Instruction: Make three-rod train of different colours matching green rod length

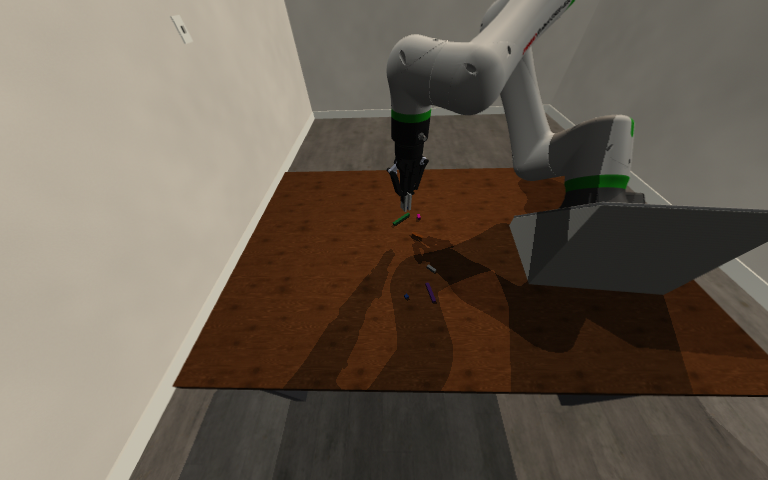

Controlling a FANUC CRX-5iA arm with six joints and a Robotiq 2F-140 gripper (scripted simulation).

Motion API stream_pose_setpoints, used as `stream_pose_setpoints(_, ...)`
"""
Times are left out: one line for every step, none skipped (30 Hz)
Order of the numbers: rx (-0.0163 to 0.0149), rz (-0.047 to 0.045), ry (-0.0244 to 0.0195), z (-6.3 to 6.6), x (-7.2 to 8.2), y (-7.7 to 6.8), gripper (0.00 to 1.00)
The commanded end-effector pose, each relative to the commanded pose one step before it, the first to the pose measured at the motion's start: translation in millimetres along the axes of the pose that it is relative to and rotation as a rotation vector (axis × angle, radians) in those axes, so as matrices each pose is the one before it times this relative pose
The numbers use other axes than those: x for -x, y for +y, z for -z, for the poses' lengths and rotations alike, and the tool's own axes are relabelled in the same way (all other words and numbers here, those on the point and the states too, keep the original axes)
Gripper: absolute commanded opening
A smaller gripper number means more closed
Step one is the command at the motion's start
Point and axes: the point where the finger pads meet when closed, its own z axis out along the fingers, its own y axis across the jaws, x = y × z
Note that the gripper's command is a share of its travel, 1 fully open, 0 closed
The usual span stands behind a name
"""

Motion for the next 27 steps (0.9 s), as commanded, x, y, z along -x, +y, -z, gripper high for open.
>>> stream_pose_setpoints(-0.00057,0.00012,-0.00013,-0.44,0.02,-0.19,0.03)
stream_pose_setpoints(-0.00019,0.00017,-0.00027,-0.88,0.01,-0.03,0.03)
stream_pose_setpoints(-0.00026,0.00025,-0.00038,-1.23,0.02,-0.04,0.03)
stream_pose_setpoints(-0.00034,0.00033,-0.00051,-1.61,0.03,-0.04,0.03)
stream_pose_setpoints(-0.00002,0.00001,-0.00002,-2.13,0.03,-0.07,0.03)
stream_pose_setpoints(0.0,0.00001,-0.00001,-2.55,0.05,-0.07,0.03)
stream_pose_setpoints(0.0,-0.00001,0.00001,-2.94,0.04,-0.09,0.03)
stream_pose_setpoints(0.0,0.0,0.0,-3.31,0.05,-0.09,0.03)
stream_pose_setpoints(0.0,0.00001,-0.00001,-3.64,0.06,-0.1,0.03)
stream_pose_setpoints(0.0,-0.00001,0.00001,-3.91,0.06,-0.12,0.03)
stream_pose_setpoints(0.0,0.0,0.0,-4.15,0.06,-0.12,0.03)
stream_pose_setpoints(0.0,0.0,0.0,-4.34,0.07,-0.13,0.03)
stream_pose_setpoints(0.0,0.0,0.0,-4.46,0.07,-0.13,0.03)
stream_pose_setpoints(0.0,0.0,0.0,-4.54,0.07,-0.13,0.03)
stream_pose_setpoints(0.0,0.0,0.0,-4.55,0.07,-0.13,0.03)
stream_pose_setpoints(0.0,0.0,0.0,0.0,0.0,0.0,0.03)
stream_pose_setpoints(0.0,0.0,0.0,0.0,0.0,0.0,0.03)
stream_pose_setpoints(0.0,0.0,0.0,-4.51,0.07,-0.13,0.03)
stream_pose_setpoints(0.0,0.0,0.0,-4.41,0.07,-0.13,0.03)
stream_pose_setpoints(0.0,0.0,-0.00001,-4.26,0.07,-0.12,0.03)
stream_pose_setpoints(0.0,0.0,0.0,-4.07,0.07,-0.12,0.03)
stream_pose_setpoints(0.0,-0.00001,0.00001,-3.83,0.05,-0.11,0.03)
stream_pose_setpoints(0.0,0.0,0.0,-3.55,0.05,-0.1,0.03)
stream_pose_setpoints(0.0,0.00001,-0.00001,-3.25,0.06,-0.09,0.03)
stream_pose_setpoints(0.0,0.0,0.00001,-2.91,0.04,-0.09,0.03)
stream_pose_setpoints(0.0,0.0,0.0,-2.56,0.04,-0.07,0.03)
stream_pose_setpoints(0.0,0.0,0.0,-2.2,0.03,-0.06,0.03)
